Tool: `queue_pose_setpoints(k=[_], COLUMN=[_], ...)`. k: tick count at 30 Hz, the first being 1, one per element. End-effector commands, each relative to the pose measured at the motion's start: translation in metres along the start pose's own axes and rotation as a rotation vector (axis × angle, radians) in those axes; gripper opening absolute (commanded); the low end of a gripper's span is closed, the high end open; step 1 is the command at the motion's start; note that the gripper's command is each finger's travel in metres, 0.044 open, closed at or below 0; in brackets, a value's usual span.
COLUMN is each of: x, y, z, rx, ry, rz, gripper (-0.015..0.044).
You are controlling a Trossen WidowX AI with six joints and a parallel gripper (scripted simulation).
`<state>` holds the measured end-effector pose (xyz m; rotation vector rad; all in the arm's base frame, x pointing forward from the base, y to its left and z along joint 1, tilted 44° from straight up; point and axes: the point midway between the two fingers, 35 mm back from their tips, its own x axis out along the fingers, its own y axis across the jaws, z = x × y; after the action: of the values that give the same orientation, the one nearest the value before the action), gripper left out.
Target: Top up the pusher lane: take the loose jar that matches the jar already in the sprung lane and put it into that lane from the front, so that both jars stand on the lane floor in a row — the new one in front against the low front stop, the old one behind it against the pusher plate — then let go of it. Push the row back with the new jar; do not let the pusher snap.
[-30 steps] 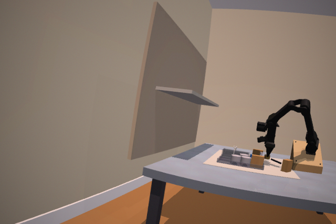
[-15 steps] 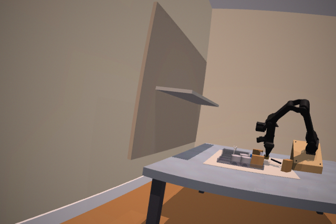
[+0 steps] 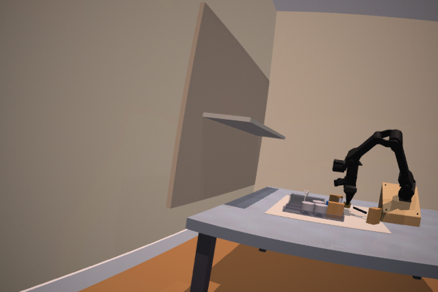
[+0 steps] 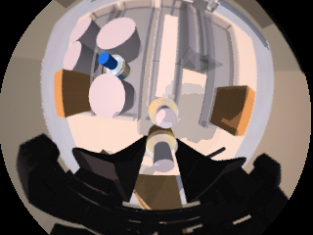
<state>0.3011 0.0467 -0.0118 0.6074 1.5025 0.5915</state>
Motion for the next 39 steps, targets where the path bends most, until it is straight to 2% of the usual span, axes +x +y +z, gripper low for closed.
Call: queue_pose_setpoints(k=[1, 39], x=[-0.001, -0.002], y=[0.002, 0.003], z=[0.008, 0.026], rx=[-0.012, -0.013], ry=[-0.016, -0.017], rz=[0.003, 0.003], gripper=[0.0, 0.0])
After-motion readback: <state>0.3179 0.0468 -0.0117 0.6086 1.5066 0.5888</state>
